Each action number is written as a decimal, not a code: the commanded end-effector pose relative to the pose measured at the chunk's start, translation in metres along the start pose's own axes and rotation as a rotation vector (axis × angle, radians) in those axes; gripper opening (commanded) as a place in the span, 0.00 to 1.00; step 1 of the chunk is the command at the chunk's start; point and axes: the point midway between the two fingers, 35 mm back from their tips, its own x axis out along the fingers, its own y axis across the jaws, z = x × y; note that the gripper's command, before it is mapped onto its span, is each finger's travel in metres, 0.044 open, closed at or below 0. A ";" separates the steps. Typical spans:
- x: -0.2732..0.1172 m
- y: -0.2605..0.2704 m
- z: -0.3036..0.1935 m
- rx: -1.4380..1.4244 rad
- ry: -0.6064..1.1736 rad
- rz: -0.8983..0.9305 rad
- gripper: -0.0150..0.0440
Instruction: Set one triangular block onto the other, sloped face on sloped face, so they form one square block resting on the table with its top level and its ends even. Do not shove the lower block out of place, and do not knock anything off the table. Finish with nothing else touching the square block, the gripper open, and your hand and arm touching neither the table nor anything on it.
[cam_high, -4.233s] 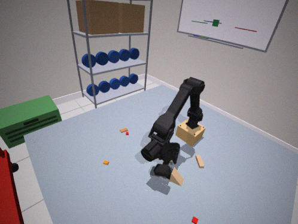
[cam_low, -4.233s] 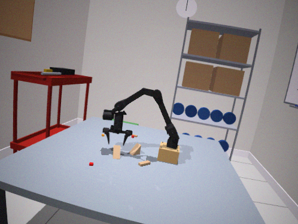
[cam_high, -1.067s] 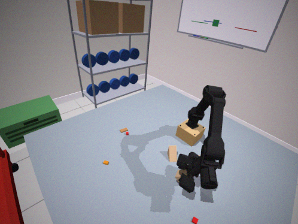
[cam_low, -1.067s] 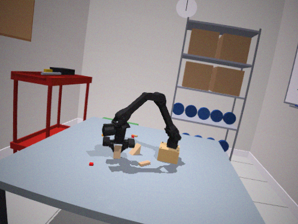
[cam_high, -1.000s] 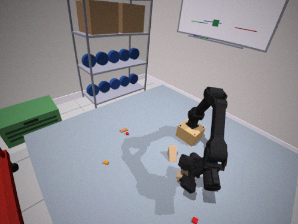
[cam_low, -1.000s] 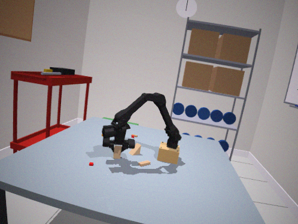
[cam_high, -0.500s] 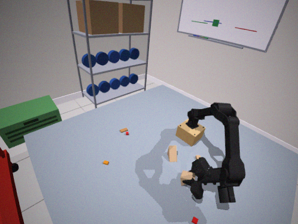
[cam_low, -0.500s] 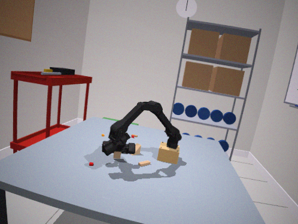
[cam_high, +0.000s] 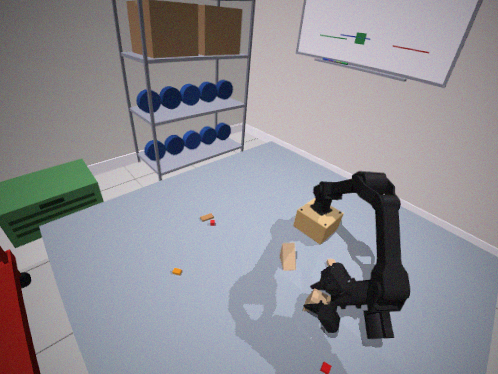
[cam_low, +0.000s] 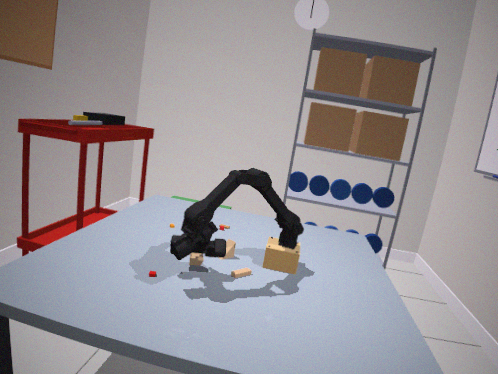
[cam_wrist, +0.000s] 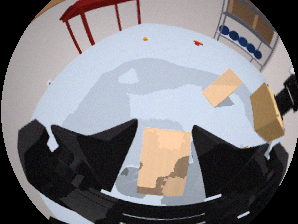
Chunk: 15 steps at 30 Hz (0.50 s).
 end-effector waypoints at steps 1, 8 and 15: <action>0.000 0.000 0.000 -0.006 0.002 -0.002 0.97; 0.000 0.000 0.000 -0.006 0.002 -0.002 1.00; -0.038 0.002 0.039 -0.040 -0.003 0.003 1.00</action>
